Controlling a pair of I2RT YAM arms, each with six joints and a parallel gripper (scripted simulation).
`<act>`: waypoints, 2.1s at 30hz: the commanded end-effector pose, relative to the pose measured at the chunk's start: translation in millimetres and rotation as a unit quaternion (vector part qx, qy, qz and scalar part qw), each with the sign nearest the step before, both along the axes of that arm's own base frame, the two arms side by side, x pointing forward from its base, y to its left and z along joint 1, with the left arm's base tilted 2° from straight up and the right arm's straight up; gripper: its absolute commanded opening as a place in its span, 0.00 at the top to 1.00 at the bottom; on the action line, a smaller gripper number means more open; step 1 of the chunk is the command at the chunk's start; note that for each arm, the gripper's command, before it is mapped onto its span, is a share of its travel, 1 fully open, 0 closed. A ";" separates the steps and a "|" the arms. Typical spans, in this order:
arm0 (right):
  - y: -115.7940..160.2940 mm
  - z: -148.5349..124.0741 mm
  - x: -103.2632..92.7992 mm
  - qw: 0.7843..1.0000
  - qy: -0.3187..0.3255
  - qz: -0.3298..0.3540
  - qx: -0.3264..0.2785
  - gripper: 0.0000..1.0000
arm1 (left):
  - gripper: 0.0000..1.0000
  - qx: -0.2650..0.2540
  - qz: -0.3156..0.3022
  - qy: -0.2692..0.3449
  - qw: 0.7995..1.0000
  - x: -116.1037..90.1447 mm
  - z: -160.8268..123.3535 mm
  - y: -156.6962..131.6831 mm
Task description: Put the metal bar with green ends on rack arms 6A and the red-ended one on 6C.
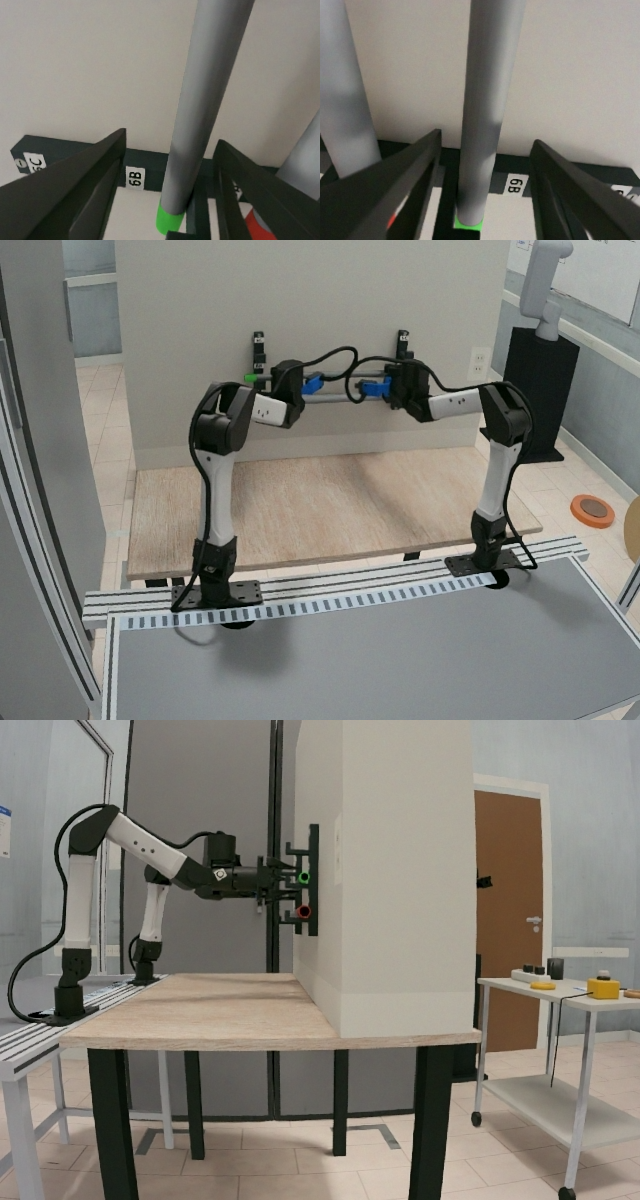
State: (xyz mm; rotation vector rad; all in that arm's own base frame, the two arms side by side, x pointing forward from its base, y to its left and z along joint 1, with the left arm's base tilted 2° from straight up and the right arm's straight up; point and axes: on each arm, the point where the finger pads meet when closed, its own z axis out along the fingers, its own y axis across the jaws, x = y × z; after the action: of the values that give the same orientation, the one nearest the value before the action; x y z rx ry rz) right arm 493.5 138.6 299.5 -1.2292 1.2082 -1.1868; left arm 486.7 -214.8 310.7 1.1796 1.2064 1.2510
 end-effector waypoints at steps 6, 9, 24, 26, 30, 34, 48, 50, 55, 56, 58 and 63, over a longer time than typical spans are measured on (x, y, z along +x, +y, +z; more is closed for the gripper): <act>1.6 -1.4 1.7 1.000 -0.007 0.004 -0.001 0.38 | 0.38 0.005 -0.007 0.003 1.000 2.7 -7.7 -5.3; 1.6 -1.4 1.7 1.000 -0.007 0.004 -0.001 0.36 | 0.36 0.005 -0.007 0.003 1.000 2.7 -7.7 -5.3; 1.1 -1.3 -16.1 1.000 -0.007 0.004 -0.001 0.36 | 0.36 0.005 -0.007 0.003 1.000 -15.1 -8.1 -5.6; 1.1 -1.3 -16.1 1.000 -0.007 0.004 -0.001 0.36 | 0.36 0.005 -0.007 0.003 1.000 -15.1 -8.1 -5.6; 1.0 -1.3 -20.9 1.000 -0.007 0.004 -0.001 0.36 | 0.36 0.005 -0.007 0.003 1.000 -19.9 -8.2 -5.6; 0.9 -1.3 -25.6 1.000 -0.007 0.004 -0.001 0.36 | 0.36 0.005 -0.007 0.003 1.000 -24.6 -8.3 -5.7; 0.5 -1.2 -39.9 1.000 -0.007 0.004 -0.001 0.36 | 0.36 0.005 -0.007 0.003 1.000 -38.9 -8.7 -5.9; 0.5 -1.2 -42.3 1.000 -0.007 0.004 -0.001 0.36 | 0.36 0.005 -0.007 0.003 1.000 -41.3 -8.7 -6.0; 0.3 -1.2 -48.2 1.000 -0.007 0.004 -0.001 0.36 | 0.36 0.005 -0.007 0.003 1.000 -47.2 -8.9 -6.1; 0.3 -1.2 -49.4 1.000 -0.007 0.004 -0.001 0.36 | 0.36 0.005 -0.007 0.003 1.000 -48.4 -8.9 -6.1; 0.2 -1.2 -51.8 1.000 -0.007 0.004 -0.001 0.36 | 0.36 0.005 -0.007 0.003 1.000 -50.8 -9.0 -6.1; 0.1 -1.2 -55.3 1.000 -0.007 0.004 -0.001 0.36 | 0.36 0.005 -0.007 0.003 1.000 -54.4 -9.0 -6.2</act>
State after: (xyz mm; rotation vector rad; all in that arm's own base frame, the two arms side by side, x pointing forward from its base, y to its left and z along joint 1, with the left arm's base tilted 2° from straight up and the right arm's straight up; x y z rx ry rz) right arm 447.4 140.2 283.3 -1.2645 1.2136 -1.1760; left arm 443.9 -222.5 287.2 1.2331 1.2091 1.2468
